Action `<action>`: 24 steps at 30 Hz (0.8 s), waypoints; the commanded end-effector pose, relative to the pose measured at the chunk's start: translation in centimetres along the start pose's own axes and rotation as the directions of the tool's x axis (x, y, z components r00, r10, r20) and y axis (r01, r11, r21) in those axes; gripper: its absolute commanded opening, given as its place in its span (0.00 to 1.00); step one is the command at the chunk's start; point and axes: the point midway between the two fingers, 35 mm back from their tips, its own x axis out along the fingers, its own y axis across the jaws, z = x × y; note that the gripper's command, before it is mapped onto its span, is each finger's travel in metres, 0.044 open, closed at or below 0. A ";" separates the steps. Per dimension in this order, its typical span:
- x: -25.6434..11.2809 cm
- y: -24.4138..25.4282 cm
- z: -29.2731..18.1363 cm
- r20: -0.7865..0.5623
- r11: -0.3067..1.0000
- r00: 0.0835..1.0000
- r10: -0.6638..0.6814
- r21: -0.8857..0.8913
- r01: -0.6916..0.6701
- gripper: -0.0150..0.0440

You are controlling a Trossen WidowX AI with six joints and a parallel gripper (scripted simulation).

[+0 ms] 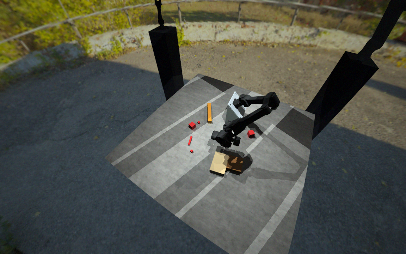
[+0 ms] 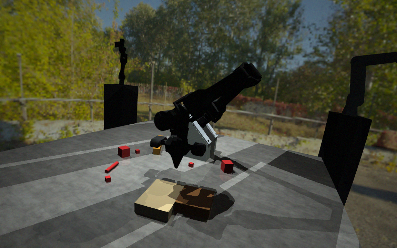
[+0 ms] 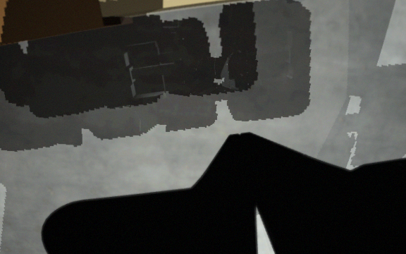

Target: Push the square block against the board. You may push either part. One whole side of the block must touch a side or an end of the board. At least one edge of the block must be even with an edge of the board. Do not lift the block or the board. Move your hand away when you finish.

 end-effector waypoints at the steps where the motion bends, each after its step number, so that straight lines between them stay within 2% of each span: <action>1: -0.1 2.2 0.9 0.002 1.000 1.000 -0.003 -0.002 0.003 0.25; 6: -0.3 9.9 2.3 0.000 1.000 1.000 0.003 -0.005 -0.003 0.25; 12: -0.4 10.2 2.4 0.000 1.000 1.000 0.004 -0.005 -0.004 0.25; 14: 0.9 10.2 2.4 -0.001 1.000 1.000 0.004 -0.006 -0.004 0.25; 17: 4.8 10.2 2.3 0.000 1.000 1.000 0.007 -0.005 -0.007 0.25; 24: 5.1 10.3 2.4 0.000 1.000 1.000 0.007 -0.005 -0.007 0.25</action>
